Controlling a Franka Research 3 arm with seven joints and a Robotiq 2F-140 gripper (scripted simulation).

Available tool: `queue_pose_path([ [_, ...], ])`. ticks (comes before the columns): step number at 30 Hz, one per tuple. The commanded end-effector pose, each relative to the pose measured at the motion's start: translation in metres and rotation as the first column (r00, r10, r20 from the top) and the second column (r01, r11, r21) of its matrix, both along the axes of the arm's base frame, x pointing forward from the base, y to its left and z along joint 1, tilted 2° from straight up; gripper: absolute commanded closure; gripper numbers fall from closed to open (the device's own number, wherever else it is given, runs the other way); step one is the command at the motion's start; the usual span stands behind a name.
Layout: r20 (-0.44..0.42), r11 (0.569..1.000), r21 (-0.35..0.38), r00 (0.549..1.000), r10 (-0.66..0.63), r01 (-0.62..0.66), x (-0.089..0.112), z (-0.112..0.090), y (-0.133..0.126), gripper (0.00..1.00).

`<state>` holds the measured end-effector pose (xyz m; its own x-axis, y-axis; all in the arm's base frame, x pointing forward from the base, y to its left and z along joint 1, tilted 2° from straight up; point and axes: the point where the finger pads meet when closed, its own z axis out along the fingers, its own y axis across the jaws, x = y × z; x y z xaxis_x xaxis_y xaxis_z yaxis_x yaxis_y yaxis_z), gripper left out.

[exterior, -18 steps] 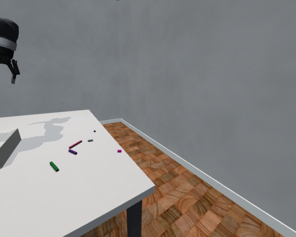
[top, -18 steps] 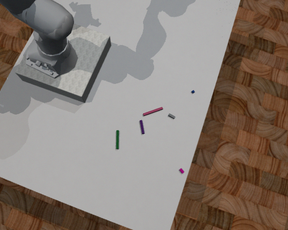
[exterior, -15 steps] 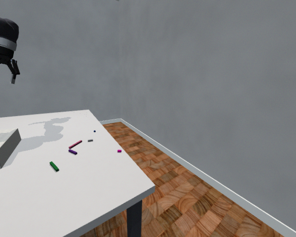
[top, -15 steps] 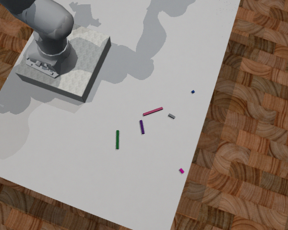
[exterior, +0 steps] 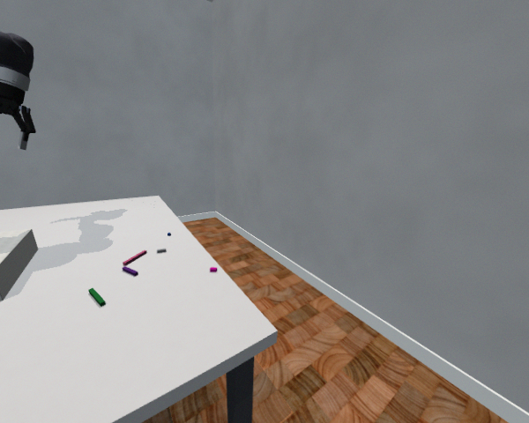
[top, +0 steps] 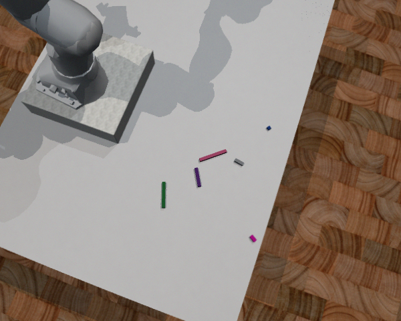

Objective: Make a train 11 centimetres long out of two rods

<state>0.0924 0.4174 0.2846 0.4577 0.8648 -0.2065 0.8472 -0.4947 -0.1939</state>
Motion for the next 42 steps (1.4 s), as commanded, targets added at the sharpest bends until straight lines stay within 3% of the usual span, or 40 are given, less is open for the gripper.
queue_pose_path([
  [1,0.002,1.000,0.000,1.000,-0.008,0.008,0.003,-0.001,0.000,0.00],
  [7,0.037,0.984,-0.006,0.983,-0.178,0.178,0.065,-0.028,-0.017,0.00],
  [14,0.077,0.932,-0.009,0.929,-0.361,0.363,0.132,-0.059,-0.048,0.00],
  [16,0.077,0.932,-0.009,0.929,-0.361,0.363,0.132,-0.059,-0.048,0.00],
  [17,0.091,0.905,-0.009,0.901,-0.423,0.426,0.154,-0.070,-0.062,0.00],
  [25,0.134,0.798,-0.006,0.792,-0.596,0.602,0.214,-0.103,-0.115,0.00],
  [31,0.167,0.688,0.001,0.678,-0.716,0.726,0.254,-0.129,-0.165,0.00],
  [33,0.167,0.688,0.001,0.678,-0.716,0.726,0.254,-0.129,-0.165,0.00],
  [34,0.180,0.635,0.004,0.624,-0.760,0.772,0.267,-0.140,-0.189,0.00],
  [42,0.217,0.452,0.020,0.438,-0.873,0.892,0.299,-0.173,-0.267,0.00],
])
